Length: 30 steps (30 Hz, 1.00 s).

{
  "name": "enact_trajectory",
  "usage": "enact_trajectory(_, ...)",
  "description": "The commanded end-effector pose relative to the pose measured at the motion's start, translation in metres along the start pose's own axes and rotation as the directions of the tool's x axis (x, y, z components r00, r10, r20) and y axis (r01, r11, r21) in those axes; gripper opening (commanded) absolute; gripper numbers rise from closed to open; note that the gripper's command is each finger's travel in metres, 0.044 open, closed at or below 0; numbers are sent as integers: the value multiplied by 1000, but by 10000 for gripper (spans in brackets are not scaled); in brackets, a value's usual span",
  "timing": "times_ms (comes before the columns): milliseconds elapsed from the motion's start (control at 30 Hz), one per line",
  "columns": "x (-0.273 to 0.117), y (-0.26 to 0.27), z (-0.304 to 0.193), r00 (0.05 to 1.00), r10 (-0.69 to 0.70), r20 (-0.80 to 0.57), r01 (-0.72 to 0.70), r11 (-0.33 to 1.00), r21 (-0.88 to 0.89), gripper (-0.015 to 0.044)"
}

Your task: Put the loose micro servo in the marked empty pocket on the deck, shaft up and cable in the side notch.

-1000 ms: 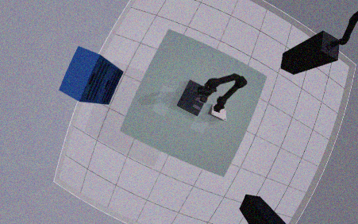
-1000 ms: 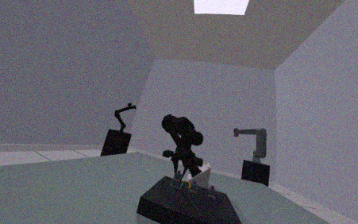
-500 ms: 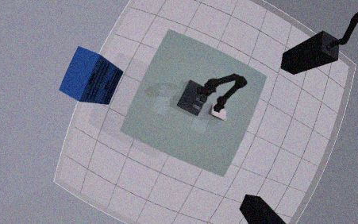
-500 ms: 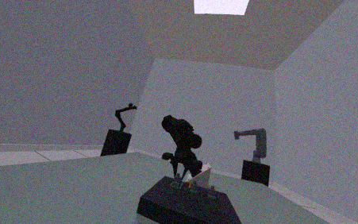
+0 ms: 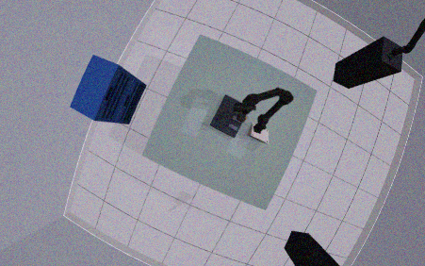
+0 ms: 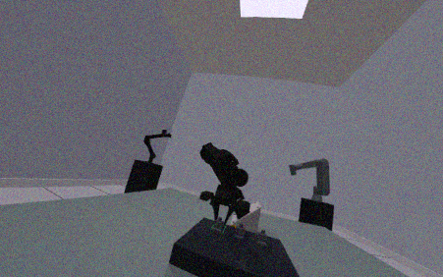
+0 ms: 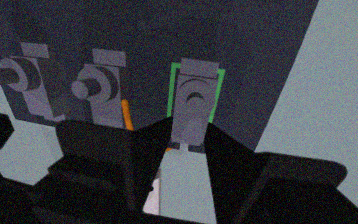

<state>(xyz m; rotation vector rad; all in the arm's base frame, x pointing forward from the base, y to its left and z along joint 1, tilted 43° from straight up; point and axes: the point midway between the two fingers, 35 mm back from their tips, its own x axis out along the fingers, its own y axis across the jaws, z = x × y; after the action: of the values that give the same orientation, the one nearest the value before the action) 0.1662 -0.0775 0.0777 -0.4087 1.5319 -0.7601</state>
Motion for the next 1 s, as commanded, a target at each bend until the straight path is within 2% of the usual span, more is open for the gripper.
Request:
enact_trajectory(0, 0, 0, 0, 1000, -4, 5, 4, 1000, -4, 105)
enact_trajectory(100, 0, 0, 0, 1000, -4, 5, 4, 1000, -4, 184)
enact_trajectory(233, -2, 1, 0, 1000, -3, 5, 3, 1000, -4, 187)
enact_trajectory(400, -33, 0, -3, 1000, -2, 5, 2, 1000, -5, 187)
enact_trajectory(700, -35, 0, -4, 1000, -3, 5, 3, 1000, -5, 187)
enact_trajectory(967, -62, -2, 41, 1000, -6, 6, 6, 1000, -9, 398)
